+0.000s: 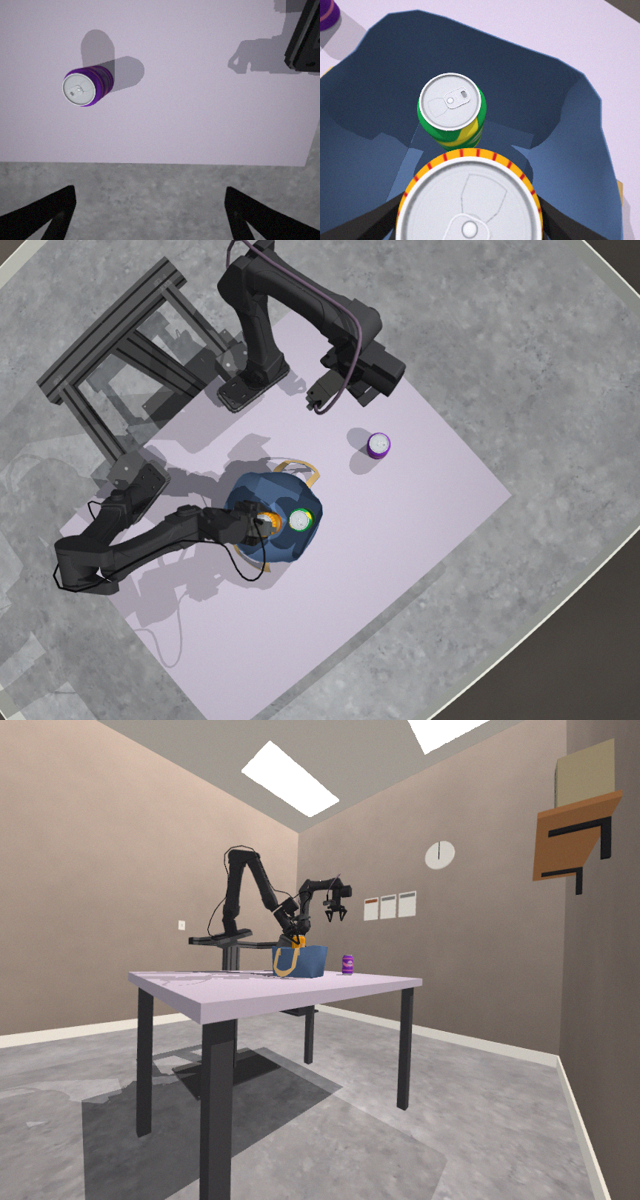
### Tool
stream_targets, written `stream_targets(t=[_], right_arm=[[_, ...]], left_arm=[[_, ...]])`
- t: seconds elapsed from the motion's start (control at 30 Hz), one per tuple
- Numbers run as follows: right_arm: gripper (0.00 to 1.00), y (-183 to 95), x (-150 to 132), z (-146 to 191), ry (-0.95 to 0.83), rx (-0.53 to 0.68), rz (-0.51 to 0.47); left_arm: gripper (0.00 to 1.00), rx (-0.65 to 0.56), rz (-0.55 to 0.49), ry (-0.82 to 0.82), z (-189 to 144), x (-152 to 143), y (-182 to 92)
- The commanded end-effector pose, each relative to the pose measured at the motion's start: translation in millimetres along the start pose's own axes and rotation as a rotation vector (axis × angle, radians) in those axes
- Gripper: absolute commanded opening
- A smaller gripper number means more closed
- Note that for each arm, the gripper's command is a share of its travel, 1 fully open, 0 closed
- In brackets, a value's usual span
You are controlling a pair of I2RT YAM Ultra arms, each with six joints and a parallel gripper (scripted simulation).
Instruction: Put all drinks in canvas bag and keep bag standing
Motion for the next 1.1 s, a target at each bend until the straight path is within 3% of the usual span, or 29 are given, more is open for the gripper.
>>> stream_targets(t=[0.0,0.13,0.27,0.33,0.5,0.73,0.83,0.93,1.0,1.07], right_arm=[[0.7,0,21,-2,0.009,-0.017,-0.107],[0.7,5,18,-7,0.021,-0.024,-0.106],[0.7,2,34,-6,0.015,-0.025,-0.139],[0.7,11,6,-3,0.015,-0.016,-0.085],[0.7,16,23,-11,0.03,-0.034,-0.128],[0.7,21,7,1,0.007,-0.016,-0.109],[0.7,19,19,-1,0.008,-0.02,-0.13],[0.7,28,-5,1,0.011,-0.013,-0.086],[0.7,28,10,0,0.008,-0.02,-0.123],[0.7,32,5,-5,0.023,-0.027,-0.114]], left_arm=[[1.0,0.013,-0.015,0.009,0,2,-6],[1.0,0.013,-0.015,0.009,0,2,-6],[1.0,0.013,-0.015,0.009,0,2,-6],[1.0,0.013,-0.015,0.009,0,2,-6],[1.0,0.013,-0.015,0.009,0,2,-6],[1.0,0.013,-0.015,0.009,0,2,-6],[1.0,0.013,-0.015,0.009,0,2,-6],[1.0,0.013,-0.015,0.009,0,2,-6],[1.0,0.013,-0.015,0.009,0,2,-6],[1.0,0.013,-0.015,0.009,0,2,-6]])
Point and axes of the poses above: on each arm, the point where the finger pads meet when closed, its own y axis out along the fingers, its own z axis across the jaws, x = y × z, the point moved 2 cm from there along -y, back along the fingers, and after that the axes turned 12 degrees about -y, right-handed, at the moved point
